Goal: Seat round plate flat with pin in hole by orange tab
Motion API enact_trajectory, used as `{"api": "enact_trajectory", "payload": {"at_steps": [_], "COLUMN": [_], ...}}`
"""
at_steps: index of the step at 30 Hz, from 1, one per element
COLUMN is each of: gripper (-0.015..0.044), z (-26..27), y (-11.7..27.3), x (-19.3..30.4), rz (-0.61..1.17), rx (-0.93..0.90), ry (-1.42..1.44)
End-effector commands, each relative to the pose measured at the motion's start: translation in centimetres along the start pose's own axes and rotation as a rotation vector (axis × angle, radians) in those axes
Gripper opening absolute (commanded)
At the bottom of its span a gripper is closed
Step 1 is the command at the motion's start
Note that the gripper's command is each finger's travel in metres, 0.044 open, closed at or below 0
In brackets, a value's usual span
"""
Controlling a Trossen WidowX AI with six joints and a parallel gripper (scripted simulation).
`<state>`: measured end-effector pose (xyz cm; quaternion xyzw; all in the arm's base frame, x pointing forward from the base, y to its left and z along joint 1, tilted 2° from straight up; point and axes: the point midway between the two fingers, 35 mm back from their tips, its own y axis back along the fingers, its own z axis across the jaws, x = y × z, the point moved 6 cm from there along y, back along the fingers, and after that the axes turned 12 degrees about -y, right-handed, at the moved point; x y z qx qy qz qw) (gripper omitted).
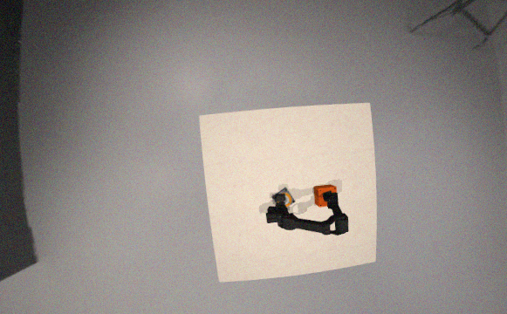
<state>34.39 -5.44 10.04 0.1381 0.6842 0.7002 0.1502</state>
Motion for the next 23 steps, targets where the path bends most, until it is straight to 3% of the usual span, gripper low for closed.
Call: {"api": "enact_trajectory", "payload": {"at_steps": [1,23], "gripper": [0.0000,0.0000], "z": [-0.08,-0.04], "y": [1.55,0.85], "x": [0.10,-0.01], "rz": [-0.009,-0.011], "rx": [-0.008,-0.003], "ry": [0.001,-0.001]}}
